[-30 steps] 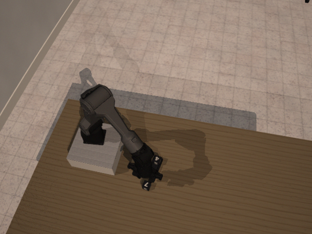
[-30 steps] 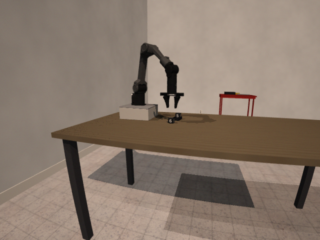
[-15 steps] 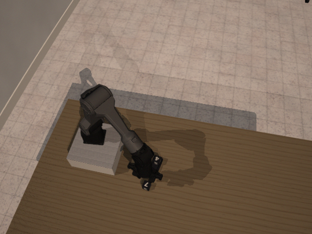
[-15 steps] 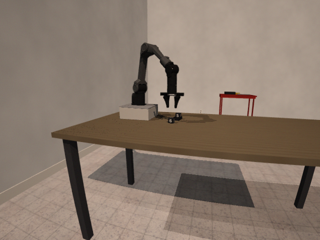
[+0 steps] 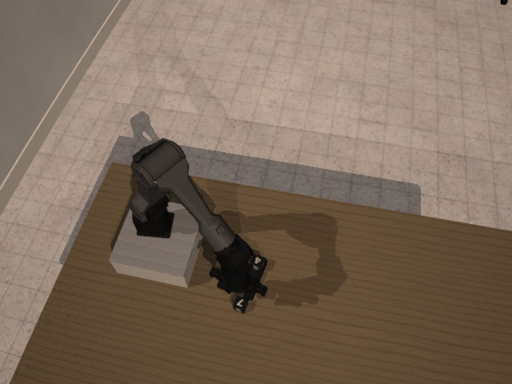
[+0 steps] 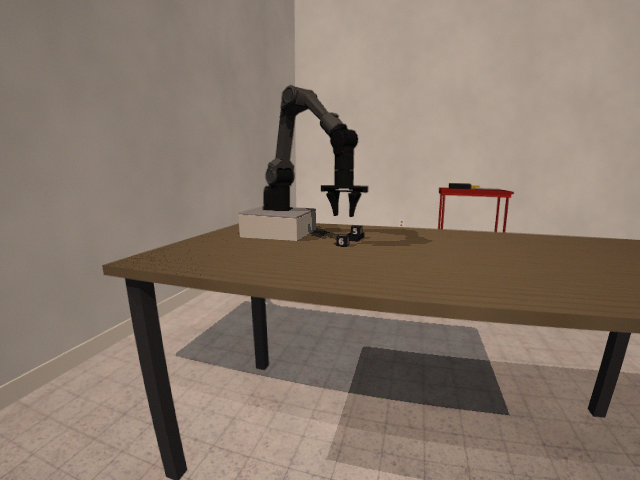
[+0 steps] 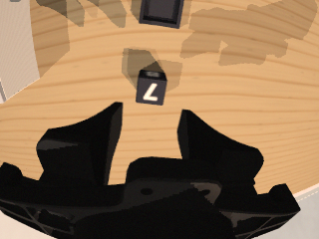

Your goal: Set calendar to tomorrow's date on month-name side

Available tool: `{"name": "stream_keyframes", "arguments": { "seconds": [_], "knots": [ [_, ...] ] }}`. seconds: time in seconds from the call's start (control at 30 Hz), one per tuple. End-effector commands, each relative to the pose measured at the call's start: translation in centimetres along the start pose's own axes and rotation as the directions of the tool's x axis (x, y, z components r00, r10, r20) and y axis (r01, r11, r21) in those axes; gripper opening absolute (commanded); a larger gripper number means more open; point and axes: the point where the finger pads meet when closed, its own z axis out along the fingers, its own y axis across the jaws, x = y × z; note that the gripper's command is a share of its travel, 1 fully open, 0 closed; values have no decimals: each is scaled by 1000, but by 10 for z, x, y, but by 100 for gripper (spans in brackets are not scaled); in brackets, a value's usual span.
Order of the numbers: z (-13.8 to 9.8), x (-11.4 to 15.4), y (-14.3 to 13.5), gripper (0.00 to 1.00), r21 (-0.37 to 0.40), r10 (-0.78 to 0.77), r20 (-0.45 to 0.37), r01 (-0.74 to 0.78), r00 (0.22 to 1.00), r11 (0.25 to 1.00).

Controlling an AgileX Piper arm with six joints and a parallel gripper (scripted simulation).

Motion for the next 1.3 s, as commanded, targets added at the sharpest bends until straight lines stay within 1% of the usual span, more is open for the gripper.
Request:
{"name": "stream_keyframes", "arguments": {
  "seconds": [0.0,0.57,1.03,1.27],
  "knots": [
    [1,0,0,64,-2,0,1,0,1000,1000],
    [17,1,0,64,-2,-2,2,2,1000,1000],
    [39,2,1,64,-3,-2,2,2,1000,1000],
    [45,2,1,64,-3,-2,2,2,1000,1000]
  ]
}}
